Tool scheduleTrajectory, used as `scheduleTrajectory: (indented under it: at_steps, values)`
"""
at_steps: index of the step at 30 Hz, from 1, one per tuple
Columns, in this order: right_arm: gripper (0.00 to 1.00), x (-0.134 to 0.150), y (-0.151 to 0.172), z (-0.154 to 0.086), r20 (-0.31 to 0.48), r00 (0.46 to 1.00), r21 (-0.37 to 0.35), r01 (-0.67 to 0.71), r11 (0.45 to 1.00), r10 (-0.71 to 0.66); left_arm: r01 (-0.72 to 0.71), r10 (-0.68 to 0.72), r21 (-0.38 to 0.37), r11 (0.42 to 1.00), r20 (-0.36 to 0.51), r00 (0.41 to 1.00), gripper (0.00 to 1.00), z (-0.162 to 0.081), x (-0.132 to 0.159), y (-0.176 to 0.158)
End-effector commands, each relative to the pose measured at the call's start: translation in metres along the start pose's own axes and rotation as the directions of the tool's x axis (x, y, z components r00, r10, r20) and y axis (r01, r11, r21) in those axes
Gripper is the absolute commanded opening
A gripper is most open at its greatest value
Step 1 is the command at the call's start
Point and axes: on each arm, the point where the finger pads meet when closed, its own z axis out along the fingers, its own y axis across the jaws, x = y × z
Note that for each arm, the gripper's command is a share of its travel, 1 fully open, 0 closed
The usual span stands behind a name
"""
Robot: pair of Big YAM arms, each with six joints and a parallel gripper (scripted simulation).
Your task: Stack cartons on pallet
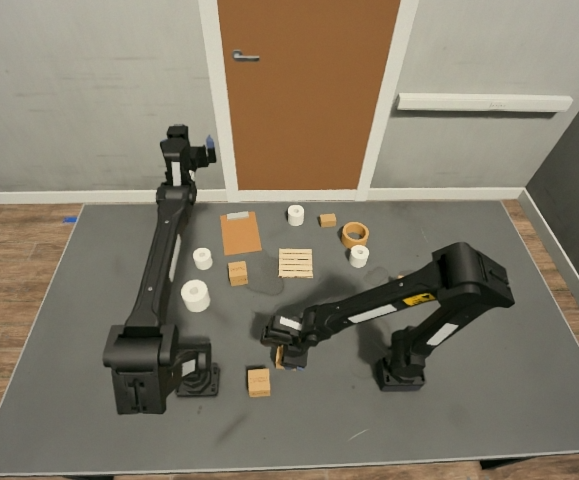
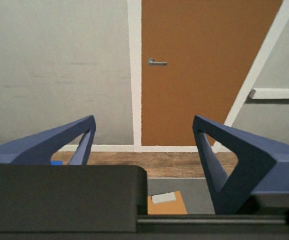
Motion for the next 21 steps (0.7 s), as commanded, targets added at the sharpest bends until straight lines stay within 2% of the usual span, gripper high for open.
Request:
scheduleTrajectory:
  at_steps: [1, 2, 7, 10, 13, 21]
  values:
    - [0.55, -0.004, 0.000, 0.007, 0.018, 1.000, 0.002, -0.016, 1.000, 0.016, -0.014, 0.014, -0.002, 1.000, 0.057, 0.998, 1.00, -0.002, -0.030, 0.000]
    - [0.55, 0.004, 0.000, 0.010, 0.005, 1.000, 0.002, -0.016, 1.000, 0.016, -0.014, 0.014, -0.002, 1.000, 0.057, 0.998, 1.00, -0.002, -0.030, 0.000]
    - [0.55, -0.010, 0.000, 0.004, 0.040, 0.999, 0.002, -0.015, 1.000, 0.015, -0.014, 0.014, -0.002, 1.000, 0.057, 0.998, 1.00, -0.002, -0.030, 0.000]
    - [0.55, 0.005, 0.001, 0.013, 0.006, 1.000, 0.002, -0.013, 1.000, 0.013, -0.014, 0.014, -0.002, 1.000, 0.057, 0.998, 1.00, -0.002, -0.030, 0.000]
    - [0.55, -0.004, 0.001, 0.011, 0.022, 1.000, 0.001, -0.012, 1.000, 0.012, -0.014, 0.014, -0.002, 1.000, 0.057, 0.998, 1.00, -0.002, -0.030, 0.000]
    - [0.55, 0.003, 0.001, 0.016, 0.013, 1.000, 0.001, -0.012, 1.000, 0.012, -0.014, 0.014, -0.002, 1.000, 0.057, 0.998, 1.00, -0.002, -0.030, 0.000]
